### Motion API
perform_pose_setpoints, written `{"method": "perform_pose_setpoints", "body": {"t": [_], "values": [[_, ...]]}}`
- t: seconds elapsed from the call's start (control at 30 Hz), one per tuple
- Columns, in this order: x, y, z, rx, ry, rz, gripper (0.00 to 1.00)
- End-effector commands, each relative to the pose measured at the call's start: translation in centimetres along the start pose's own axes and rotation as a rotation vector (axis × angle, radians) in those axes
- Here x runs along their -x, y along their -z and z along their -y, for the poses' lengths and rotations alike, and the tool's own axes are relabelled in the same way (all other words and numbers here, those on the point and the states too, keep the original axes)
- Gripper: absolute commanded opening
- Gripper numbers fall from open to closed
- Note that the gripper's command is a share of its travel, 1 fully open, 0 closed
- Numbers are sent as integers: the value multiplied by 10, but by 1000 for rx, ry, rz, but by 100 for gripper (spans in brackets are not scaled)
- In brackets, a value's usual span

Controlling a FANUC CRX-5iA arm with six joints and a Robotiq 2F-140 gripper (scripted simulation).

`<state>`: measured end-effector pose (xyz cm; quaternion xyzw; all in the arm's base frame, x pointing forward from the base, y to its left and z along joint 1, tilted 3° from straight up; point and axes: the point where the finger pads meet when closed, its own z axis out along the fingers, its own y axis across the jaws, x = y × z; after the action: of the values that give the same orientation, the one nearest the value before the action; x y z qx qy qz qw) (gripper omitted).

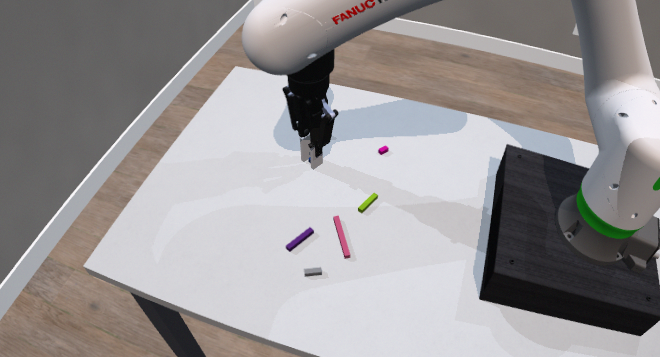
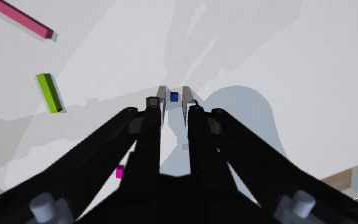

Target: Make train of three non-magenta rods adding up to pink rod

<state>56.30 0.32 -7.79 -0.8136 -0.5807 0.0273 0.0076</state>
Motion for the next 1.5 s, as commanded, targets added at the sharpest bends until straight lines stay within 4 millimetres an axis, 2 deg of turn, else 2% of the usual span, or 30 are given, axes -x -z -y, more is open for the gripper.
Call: {"method": "perform_pose_setpoints", "body": {"t": [0.0, 0.07, 0.1, 1.27, 1.37, 1.47], "values": [[0, 0, 0, 0, 0, 0, 15], [0, 0, 0, 0, 0, 0, 15], [0, 0, 0, 0, 0, 0, 3], [0, 1, 0, 0, 0, 0, 3], [0, 7, 0, 0, 0, 0, 3], [0, 22, 0, 0, 0, 0, 3]]}}
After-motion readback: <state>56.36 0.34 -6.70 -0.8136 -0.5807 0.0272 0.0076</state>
